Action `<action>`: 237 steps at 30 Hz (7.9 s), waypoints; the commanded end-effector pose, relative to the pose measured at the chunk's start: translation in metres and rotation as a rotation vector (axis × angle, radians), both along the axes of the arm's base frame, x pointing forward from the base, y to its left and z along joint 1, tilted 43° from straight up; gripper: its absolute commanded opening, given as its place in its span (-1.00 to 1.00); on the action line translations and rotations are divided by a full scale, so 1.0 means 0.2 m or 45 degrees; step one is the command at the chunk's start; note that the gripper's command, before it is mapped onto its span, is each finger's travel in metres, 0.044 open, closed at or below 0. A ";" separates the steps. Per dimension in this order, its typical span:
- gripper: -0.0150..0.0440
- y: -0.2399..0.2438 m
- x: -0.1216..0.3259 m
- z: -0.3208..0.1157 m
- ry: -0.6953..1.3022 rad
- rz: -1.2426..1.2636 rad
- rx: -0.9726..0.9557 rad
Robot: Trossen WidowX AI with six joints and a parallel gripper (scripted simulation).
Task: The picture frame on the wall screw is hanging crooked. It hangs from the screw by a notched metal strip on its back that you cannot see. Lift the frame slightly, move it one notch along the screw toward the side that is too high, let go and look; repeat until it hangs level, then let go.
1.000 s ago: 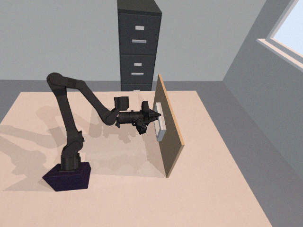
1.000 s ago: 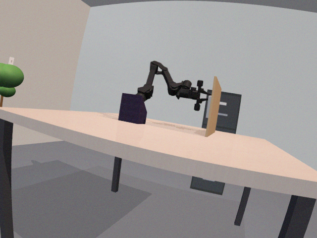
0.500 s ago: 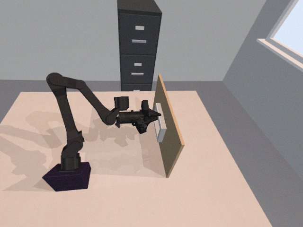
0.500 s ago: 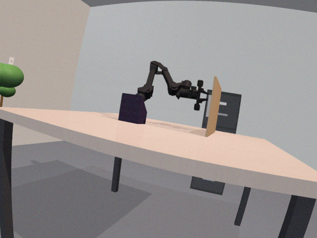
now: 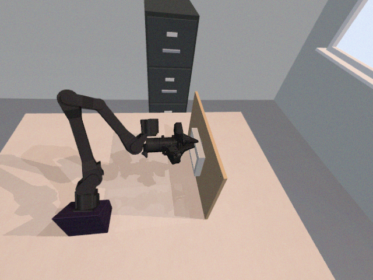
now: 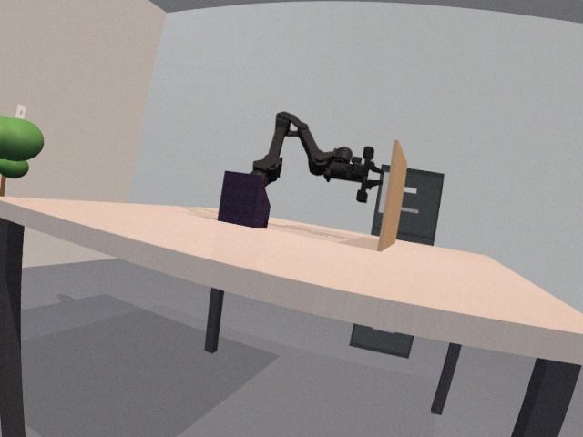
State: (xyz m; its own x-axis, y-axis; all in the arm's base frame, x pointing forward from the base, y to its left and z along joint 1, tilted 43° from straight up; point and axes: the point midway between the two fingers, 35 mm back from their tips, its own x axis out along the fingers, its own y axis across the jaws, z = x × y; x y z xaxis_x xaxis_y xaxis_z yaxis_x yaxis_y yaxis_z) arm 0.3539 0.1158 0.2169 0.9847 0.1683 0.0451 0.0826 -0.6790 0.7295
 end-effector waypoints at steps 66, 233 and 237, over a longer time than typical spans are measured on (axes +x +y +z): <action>0.39 -0.29 -0.87 0.04 0.086 -0.052 0.635; 0.39 0.00 0.01 -0.02 0.071 0.022 0.429; 0.39 0.00 0.01 -0.02 0.071 0.022 0.429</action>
